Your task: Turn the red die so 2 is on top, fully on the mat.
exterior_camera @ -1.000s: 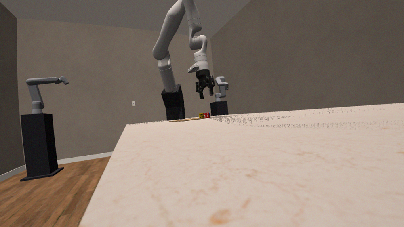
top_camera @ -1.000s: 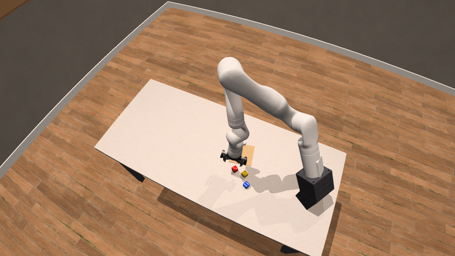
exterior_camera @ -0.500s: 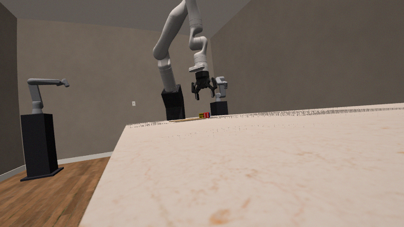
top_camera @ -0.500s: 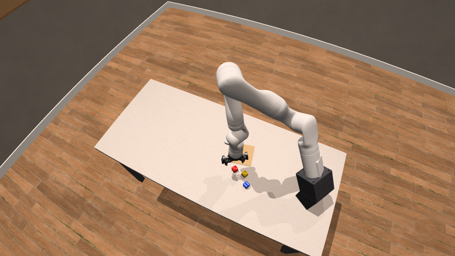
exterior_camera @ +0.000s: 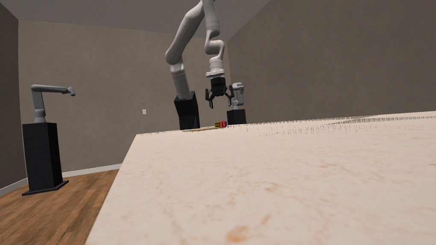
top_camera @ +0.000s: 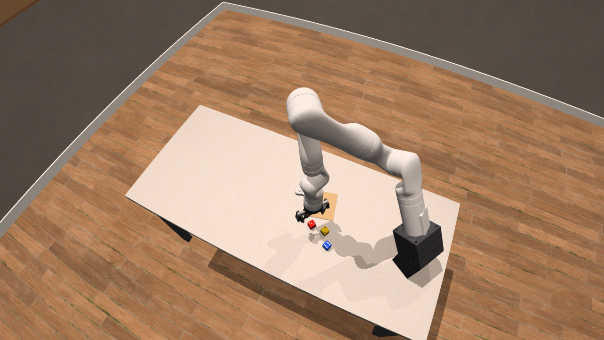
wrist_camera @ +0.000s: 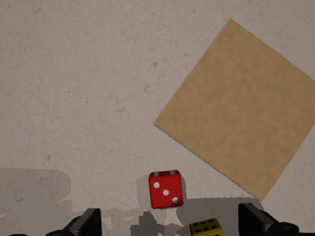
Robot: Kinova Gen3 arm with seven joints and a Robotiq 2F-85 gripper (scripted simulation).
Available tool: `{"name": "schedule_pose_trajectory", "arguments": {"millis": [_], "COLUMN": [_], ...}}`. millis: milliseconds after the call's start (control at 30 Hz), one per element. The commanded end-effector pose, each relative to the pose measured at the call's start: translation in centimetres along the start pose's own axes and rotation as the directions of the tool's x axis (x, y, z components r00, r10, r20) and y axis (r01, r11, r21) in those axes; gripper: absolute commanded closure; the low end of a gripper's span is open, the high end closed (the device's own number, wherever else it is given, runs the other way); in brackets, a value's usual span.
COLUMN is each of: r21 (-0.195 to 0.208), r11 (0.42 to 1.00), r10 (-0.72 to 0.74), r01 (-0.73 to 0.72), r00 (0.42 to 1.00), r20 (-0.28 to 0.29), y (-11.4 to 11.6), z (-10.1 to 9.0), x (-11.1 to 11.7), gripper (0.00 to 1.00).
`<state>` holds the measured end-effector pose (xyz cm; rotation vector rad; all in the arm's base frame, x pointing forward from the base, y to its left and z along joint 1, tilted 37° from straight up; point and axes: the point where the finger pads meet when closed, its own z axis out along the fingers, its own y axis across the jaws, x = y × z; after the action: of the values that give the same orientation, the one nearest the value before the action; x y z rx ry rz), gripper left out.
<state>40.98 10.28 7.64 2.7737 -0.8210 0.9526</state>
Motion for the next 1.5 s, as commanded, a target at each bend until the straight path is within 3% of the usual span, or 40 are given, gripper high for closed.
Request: {"name": "schedule_pose_trajectory", "arguments": {"millis": [0, 433, 467, 1467], "r21": [-0.002, -0.005, -0.005, -0.005], "r11": [1.000, 0.998, 0.998, 0.998], "r10": [-0.030, -0.067, -0.067, -0.067], "r01": [0.030, 0.067, 0.067, 0.067], "r00": [1.000, 0.998, 0.998, 0.998], "r20": [0.001, 0.001, 0.001, 0.001], "y": [-0.15, -0.07, -0.07, -0.07], "z": [0.02, 0.06, 0.06, 0.06], "x": [-0.15, -0.15, -0.15, -0.15], "gripper": [0.00, 0.00, 0.54, 0.54]}}
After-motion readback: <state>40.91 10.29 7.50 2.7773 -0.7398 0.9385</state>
